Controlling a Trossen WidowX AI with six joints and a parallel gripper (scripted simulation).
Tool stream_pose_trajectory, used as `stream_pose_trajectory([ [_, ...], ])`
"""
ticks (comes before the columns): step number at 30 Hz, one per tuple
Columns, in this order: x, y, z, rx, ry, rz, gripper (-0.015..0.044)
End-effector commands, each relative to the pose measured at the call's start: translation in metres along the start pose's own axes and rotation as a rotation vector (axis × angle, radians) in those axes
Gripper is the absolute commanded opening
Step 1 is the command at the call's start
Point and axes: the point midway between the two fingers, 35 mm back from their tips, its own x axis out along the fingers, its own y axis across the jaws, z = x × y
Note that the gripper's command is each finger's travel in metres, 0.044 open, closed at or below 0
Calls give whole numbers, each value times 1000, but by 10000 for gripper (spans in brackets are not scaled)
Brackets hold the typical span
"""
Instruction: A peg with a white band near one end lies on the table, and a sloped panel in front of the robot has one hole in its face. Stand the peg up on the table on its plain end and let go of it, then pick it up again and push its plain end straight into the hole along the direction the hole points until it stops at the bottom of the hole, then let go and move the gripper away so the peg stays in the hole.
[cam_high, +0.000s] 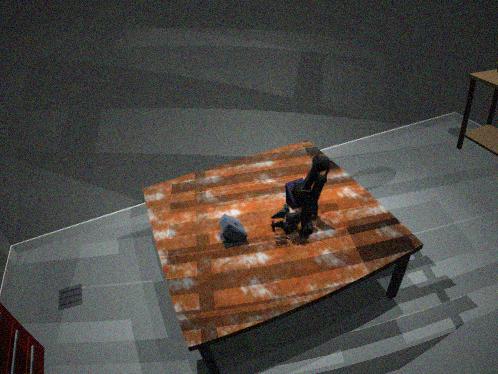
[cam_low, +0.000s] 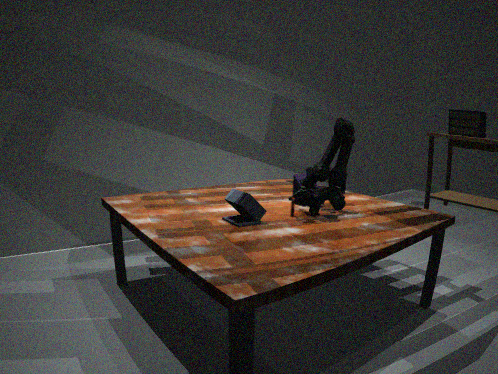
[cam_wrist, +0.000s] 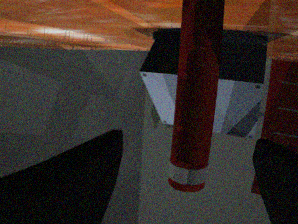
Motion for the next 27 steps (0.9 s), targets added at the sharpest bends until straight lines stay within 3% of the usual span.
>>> stream_pose_trajectory([
  [1,0,0,0,0,-1,0,366],
  [4,0,0,0,0,-1,0,440],
  [12,1,-2,-6,2,-5,10,440],
  [20,1,-12,-84,21,-37,56,440],
  [27,-23,-2,-153,2,-2,4,440],
])
